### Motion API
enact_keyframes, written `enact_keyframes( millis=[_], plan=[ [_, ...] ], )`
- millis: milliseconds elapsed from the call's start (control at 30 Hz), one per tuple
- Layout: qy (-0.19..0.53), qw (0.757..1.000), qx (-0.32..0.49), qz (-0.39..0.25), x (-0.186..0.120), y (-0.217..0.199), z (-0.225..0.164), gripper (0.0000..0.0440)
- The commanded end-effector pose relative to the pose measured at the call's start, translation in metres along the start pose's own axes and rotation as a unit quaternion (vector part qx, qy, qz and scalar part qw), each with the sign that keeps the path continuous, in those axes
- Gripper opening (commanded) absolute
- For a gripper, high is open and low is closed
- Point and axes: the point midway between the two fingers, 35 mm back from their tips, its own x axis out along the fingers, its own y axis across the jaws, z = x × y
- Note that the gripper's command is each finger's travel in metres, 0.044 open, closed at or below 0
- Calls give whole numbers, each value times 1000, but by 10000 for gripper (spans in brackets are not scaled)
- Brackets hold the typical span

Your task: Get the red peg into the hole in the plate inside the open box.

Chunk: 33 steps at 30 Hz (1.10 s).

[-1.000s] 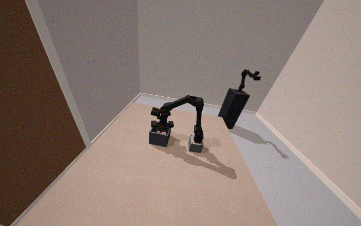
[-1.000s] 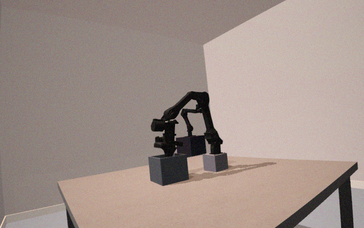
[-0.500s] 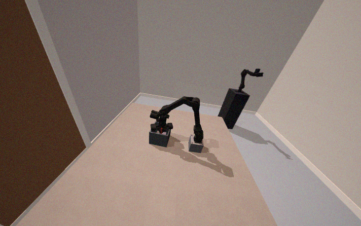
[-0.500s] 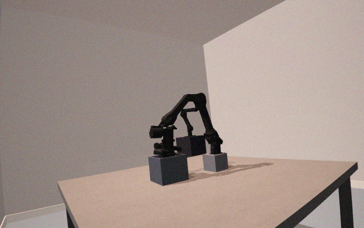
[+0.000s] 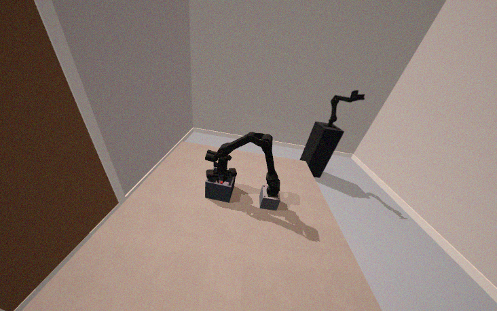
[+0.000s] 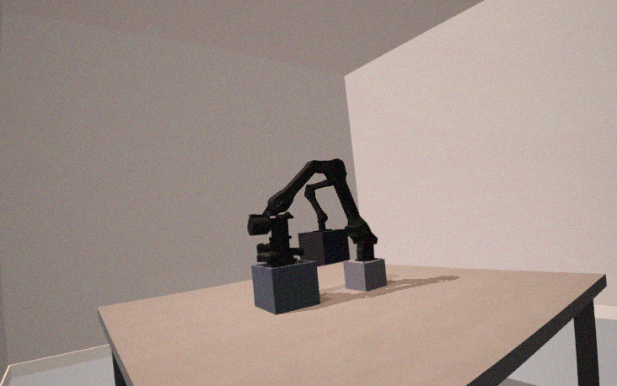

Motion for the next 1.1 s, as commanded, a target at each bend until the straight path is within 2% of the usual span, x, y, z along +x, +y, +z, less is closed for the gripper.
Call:
enact_keyframes(
  millis=[0, 500, 1067],
  plan=[
    [17, 1000, 3, 10, -5, 4, 3, 146],
    [74, 995, 15, 58, -32, 16, 15, 189],
    [79, 987, 19, 139, -77, 37, 45, 219]
  ],
)
